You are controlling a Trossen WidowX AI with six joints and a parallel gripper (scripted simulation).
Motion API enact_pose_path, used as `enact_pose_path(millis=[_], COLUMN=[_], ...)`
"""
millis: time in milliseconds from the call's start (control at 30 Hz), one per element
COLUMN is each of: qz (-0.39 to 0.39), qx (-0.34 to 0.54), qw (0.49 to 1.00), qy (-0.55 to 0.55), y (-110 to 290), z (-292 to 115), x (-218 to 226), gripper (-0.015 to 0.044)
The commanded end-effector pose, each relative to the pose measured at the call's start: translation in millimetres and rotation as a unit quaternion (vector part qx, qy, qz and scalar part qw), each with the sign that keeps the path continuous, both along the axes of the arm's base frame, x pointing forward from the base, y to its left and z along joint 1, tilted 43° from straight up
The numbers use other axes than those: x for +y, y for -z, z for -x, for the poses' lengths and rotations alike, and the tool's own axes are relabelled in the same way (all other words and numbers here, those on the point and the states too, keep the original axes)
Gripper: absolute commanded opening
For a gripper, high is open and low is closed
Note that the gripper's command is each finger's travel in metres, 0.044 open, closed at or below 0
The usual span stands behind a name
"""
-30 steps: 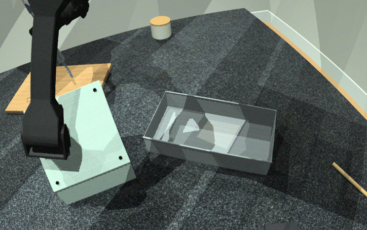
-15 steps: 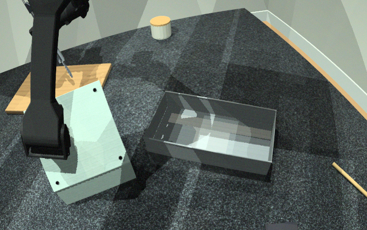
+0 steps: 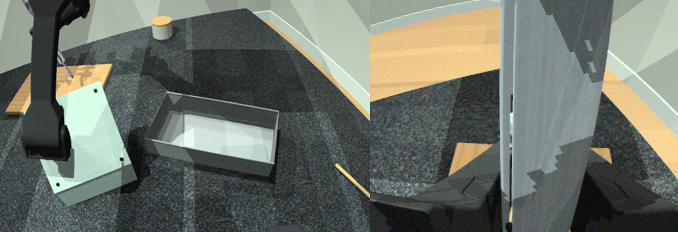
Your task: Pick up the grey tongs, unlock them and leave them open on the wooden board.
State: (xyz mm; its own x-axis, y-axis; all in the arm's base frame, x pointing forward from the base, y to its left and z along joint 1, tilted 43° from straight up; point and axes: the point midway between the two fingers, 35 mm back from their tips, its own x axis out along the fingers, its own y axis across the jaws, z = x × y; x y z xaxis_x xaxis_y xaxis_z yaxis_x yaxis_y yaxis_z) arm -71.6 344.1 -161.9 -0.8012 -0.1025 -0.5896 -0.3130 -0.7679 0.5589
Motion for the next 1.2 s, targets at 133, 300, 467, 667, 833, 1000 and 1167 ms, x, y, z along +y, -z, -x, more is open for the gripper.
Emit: enact_pose_path(millis=[133, 300, 467, 667, 833, 1000, 1167], qz=[0.020, 0.053, 0.081, 0.111, 0.132, 0.148, 0.160], qx=[-0.027, -0.074, -0.122, -0.181, -0.231, -0.281, -0.331], qw=[0.999, 0.994, 0.985, 0.968, 0.949, 0.925, 0.897], qy=[-0.023, -0.057, -0.092, -0.136, -0.172, -0.209, -0.246], y=[8, 19, 29, 39, 46, 50, 52], z=[5, 11, 16, 20, 22, 23, 24], x=[-1, -6, -10, -16, -20, -24, -27], gripper=[-0.0150, -0.0150, -0.0150, -0.0150, -0.0150, -0.0150, -0.0150])
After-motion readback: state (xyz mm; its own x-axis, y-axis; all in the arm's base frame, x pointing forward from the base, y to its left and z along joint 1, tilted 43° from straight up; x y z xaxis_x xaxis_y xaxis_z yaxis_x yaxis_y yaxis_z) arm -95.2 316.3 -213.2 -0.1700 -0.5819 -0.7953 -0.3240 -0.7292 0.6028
